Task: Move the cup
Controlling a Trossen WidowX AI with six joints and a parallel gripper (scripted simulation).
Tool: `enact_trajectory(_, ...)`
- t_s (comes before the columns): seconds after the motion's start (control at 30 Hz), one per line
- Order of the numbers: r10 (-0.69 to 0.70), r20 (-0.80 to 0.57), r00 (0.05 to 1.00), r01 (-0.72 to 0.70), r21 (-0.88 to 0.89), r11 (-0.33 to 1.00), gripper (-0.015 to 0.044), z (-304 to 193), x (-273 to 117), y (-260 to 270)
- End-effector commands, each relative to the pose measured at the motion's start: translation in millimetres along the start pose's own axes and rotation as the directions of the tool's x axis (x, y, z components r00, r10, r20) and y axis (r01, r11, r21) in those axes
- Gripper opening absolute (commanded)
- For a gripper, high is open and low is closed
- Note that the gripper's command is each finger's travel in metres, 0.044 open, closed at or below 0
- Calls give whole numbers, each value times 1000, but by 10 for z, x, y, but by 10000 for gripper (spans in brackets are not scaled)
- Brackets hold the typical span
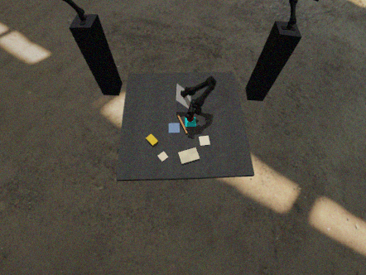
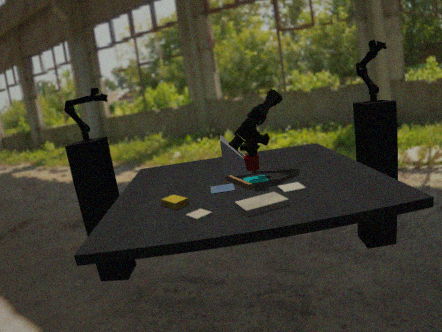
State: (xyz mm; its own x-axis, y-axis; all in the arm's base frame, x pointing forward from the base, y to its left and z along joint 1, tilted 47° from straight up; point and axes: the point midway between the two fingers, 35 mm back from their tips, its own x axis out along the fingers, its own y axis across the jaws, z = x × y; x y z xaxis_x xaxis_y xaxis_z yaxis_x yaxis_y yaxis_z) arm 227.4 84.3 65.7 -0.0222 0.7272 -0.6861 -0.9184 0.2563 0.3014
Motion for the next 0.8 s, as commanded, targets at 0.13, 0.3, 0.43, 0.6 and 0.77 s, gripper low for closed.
enact_trajectory(0.13,5,3,1000,-6,6,1000,0,22,30,75)
enact_trajectory(0.3,5,3,1000,-5,6,1000,0,24,86,72)
enact_trajectory(0.43,5,2,1000,-5,6,1000,0,26,132,72)
enact_trajectory(0.6,5,2,1000,-5,6,1000,0,28,190,72)
enact_trajectory(0.77,5,2,1000,-5,6,1000,0,30,247,74)
